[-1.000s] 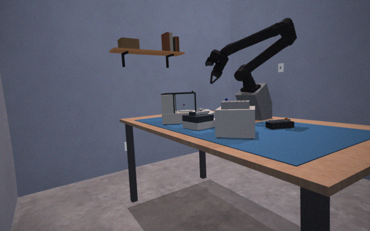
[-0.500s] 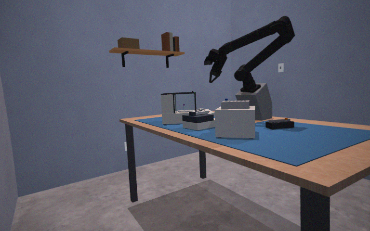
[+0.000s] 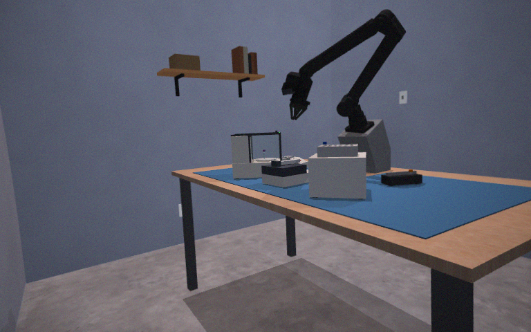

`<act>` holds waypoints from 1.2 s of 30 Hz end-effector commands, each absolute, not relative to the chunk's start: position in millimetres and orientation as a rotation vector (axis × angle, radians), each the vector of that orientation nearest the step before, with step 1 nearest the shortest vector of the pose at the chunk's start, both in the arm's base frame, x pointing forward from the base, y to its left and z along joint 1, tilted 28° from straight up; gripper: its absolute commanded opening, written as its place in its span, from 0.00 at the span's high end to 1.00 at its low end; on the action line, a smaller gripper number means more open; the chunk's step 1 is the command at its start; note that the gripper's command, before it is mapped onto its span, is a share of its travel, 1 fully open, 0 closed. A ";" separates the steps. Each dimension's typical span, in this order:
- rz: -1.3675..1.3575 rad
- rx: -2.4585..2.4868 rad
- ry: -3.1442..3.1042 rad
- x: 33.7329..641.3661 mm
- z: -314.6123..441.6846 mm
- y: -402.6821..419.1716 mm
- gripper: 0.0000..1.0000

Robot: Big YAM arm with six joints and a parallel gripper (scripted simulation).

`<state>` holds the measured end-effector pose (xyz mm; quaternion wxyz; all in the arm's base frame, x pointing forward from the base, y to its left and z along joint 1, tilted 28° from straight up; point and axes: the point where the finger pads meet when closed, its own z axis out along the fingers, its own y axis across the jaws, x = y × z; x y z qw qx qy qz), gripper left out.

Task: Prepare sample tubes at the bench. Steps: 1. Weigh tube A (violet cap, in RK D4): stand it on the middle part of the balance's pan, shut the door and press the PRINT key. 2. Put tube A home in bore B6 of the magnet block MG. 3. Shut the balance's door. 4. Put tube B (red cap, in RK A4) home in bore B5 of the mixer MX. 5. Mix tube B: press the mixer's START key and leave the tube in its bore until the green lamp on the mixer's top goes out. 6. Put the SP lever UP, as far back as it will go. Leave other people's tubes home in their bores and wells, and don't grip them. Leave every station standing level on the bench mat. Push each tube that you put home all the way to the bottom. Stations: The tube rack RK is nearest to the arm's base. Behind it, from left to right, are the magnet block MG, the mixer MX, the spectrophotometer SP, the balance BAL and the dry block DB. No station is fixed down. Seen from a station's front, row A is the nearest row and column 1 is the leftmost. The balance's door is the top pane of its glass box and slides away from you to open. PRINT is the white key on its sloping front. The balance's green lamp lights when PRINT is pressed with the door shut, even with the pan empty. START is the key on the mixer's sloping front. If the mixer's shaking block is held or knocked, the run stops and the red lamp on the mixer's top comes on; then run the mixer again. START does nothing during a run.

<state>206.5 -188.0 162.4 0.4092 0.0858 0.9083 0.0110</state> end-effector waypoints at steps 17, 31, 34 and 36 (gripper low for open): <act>-0.137 -0.573 2.374 249.0 201.3 -220.8 0.70; -0.216 -1.095 2.351 273.5 210.9 -236.3 0.70; -0.228 -1.180 2.338 285.5 216.1 -244.2 0.70; -0.235 -1.222 2.332 285.5 216.1 -244.1 0.70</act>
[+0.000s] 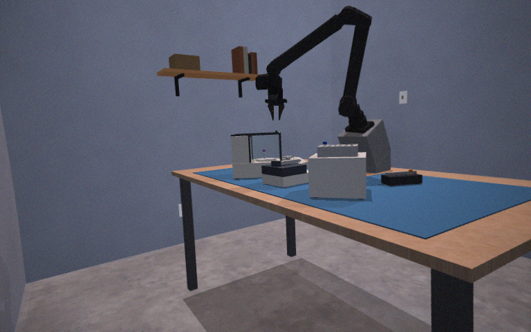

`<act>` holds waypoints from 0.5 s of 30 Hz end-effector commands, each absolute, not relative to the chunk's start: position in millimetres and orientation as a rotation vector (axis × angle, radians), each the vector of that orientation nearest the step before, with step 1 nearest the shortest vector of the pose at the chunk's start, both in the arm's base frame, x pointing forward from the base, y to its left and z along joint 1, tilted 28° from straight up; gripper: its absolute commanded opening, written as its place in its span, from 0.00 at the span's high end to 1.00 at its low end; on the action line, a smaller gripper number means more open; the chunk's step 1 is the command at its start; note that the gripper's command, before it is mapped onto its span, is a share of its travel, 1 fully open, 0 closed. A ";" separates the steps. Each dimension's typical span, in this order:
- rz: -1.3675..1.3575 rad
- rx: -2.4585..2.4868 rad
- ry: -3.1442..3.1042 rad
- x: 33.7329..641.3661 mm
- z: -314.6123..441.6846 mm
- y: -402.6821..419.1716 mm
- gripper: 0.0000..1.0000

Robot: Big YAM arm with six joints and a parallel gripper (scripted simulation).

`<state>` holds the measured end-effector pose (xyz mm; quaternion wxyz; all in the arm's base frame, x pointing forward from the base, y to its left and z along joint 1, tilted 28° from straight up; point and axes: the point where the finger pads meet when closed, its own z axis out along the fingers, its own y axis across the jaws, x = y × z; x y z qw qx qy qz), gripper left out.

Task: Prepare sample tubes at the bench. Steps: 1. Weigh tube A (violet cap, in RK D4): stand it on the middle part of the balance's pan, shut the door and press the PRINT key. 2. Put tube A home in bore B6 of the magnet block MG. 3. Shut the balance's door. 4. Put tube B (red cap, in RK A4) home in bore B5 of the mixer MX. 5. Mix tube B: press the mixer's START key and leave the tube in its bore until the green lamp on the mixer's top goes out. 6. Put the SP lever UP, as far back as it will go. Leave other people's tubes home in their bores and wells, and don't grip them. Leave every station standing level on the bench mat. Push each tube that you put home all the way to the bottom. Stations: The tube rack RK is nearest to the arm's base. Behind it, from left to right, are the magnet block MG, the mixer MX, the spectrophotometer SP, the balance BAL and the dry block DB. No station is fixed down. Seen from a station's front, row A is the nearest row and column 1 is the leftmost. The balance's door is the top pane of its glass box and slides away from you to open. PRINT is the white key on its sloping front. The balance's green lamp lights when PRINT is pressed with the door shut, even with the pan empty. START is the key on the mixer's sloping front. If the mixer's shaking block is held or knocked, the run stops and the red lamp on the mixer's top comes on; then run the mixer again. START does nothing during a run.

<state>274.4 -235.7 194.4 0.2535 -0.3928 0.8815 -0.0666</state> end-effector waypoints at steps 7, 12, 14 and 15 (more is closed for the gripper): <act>-0.277 -1.313 2.312 281.7 222.3 -246.4 0.70; -0.275 -1.312 2.313 281.7 221.8 -246.6 0.70; -0.271 -1.323 2.307 286.5 217.5 -245.8 0.70; -0.271 -1.323 2.307 286.5 217.5 -245.8 0.70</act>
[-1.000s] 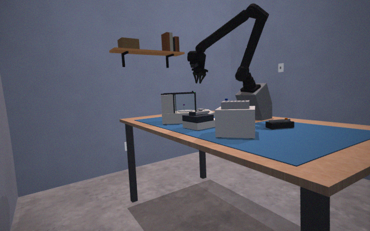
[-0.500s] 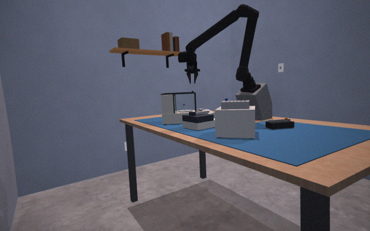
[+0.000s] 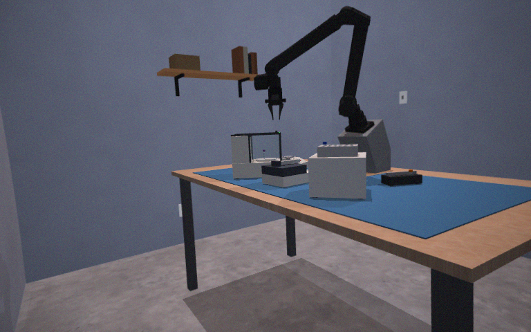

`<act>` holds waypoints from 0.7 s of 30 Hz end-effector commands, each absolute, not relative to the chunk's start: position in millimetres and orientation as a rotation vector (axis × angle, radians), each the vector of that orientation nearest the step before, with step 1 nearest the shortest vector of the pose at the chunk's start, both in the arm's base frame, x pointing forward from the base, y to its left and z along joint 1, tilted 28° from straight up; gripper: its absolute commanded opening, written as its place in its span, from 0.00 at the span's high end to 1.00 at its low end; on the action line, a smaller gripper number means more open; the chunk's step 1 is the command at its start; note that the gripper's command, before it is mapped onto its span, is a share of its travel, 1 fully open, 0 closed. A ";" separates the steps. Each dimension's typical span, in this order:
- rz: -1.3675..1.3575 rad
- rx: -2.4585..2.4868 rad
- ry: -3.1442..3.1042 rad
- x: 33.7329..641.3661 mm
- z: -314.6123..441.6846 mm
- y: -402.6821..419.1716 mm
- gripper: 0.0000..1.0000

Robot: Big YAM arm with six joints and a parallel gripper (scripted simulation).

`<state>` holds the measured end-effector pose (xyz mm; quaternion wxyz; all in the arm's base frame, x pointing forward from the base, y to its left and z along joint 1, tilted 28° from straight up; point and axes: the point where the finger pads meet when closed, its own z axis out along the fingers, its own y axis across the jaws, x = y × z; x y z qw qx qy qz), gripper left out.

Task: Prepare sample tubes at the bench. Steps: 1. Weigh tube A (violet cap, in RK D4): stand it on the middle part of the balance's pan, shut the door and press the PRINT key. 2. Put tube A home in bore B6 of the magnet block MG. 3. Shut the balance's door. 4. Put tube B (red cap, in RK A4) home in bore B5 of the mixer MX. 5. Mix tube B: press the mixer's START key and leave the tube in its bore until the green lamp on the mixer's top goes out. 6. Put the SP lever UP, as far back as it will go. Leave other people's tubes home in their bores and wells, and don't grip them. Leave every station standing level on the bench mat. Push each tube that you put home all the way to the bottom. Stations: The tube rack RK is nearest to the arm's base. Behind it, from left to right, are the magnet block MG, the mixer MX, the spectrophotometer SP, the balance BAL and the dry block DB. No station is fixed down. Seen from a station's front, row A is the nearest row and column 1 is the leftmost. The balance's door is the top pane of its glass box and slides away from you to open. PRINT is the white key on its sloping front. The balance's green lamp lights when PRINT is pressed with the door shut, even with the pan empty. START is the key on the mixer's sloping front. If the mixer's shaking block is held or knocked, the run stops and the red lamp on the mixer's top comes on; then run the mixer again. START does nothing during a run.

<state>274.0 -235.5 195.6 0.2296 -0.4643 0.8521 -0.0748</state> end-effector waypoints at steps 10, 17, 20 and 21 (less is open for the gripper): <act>-0.214 -1.298 2.333 286.7 182.1 -234.1 0.70; -0.206 -1.297 2.336 291.4 171.2 -233.3 0.70; -0.232 -1.299 2.327 292.5 175.2 -232.3 0.70; -0.217 -1.298 2.332 293.5 169.6 -232.6 0.70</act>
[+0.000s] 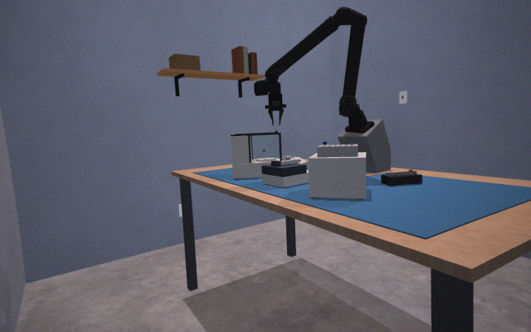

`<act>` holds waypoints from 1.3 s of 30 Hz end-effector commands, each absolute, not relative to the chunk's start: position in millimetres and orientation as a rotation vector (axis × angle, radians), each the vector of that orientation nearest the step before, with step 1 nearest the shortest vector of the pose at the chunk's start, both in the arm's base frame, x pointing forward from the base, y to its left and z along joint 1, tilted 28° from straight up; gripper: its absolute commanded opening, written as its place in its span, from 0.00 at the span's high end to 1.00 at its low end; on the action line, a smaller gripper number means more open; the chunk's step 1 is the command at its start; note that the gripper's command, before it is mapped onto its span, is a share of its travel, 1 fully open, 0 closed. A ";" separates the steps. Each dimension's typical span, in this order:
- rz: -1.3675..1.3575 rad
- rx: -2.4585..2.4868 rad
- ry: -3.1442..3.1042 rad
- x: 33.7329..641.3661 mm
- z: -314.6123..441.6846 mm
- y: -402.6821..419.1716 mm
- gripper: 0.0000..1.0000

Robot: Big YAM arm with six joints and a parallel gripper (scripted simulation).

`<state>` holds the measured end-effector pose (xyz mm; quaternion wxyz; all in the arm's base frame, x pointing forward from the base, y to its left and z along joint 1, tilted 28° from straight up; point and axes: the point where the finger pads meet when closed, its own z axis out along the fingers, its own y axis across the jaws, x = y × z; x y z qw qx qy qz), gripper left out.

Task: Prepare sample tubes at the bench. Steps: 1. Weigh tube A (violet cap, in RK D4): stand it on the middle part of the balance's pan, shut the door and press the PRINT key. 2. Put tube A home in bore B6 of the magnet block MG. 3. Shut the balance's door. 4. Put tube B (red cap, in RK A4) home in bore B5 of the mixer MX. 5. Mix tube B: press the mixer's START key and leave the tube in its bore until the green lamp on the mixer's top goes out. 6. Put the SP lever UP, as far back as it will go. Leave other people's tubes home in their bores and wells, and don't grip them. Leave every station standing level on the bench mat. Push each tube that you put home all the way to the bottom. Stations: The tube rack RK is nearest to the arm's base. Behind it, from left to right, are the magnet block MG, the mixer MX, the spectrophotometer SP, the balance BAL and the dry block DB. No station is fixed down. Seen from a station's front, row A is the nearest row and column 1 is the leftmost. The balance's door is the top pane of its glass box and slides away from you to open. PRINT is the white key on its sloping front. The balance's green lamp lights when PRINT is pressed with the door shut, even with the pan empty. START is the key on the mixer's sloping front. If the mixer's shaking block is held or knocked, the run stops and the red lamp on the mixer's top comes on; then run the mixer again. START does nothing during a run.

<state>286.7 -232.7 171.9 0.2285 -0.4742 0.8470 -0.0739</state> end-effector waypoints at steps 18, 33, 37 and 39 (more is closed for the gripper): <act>-0.206 -1.297 2.336 305.8 143.0 -230.0 0.70; -0.249 -1.296 2.324 307.8 156.4 -237.9 0.94; -0.249 -1.296 2.324 307.8 156.4 -237.9 0.94; -0.249 -1.296 2.324 307.8 156.4 -237.9 0.94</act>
